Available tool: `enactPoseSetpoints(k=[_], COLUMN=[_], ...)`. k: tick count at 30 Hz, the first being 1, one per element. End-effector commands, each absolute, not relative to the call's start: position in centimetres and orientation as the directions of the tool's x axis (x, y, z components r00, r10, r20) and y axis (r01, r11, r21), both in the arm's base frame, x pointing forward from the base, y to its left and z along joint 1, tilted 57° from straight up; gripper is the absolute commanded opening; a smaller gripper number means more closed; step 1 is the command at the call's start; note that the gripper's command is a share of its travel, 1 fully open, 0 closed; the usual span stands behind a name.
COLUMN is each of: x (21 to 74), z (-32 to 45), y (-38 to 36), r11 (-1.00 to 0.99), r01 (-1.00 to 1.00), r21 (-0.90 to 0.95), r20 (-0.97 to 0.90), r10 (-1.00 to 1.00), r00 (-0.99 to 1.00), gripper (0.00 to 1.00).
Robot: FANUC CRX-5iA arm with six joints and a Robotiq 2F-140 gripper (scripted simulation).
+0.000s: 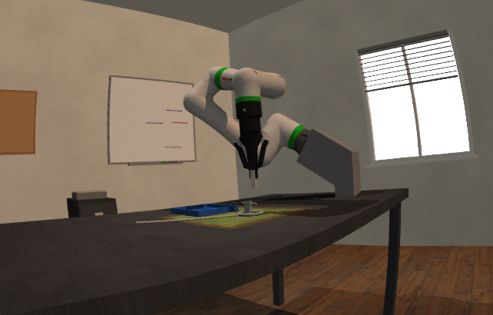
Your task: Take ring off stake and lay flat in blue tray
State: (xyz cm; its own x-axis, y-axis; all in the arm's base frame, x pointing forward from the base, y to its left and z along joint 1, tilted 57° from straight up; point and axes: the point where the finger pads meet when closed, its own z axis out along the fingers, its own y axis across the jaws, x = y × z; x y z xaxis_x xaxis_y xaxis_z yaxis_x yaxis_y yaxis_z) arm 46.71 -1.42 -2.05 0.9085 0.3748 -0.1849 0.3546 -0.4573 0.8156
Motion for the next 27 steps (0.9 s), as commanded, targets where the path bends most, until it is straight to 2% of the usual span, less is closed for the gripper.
enactPoseSetpoints(k=[1, 15, 19, 22, 27], x=[46.7, 46.9, 47.8, 49.1, 51.8], z=[-2.0, -2.1, -2.2, -2.4, -2.9], y=[-1.3, -1.2, -0.8, -0.2, 1.0], r11=[-0.457, -0.446, -0.378, -0.275, -0.149], r01=[0.355, 0.382, 0.521, 0.680, 0.810], r21=[0.816, 0.810, 0.765, 0.680, 0.568], r20=[-0.184, -0.209, -0.336, -0.486, -0.616], r10=[0.376, 0.390, 0.457, 0.525, 0.575], r00=[0.908, 0.897, 0.824, 0.699, 0.538], gripper=[0.10, 0.10, 0.10, 0.10, 0.10])
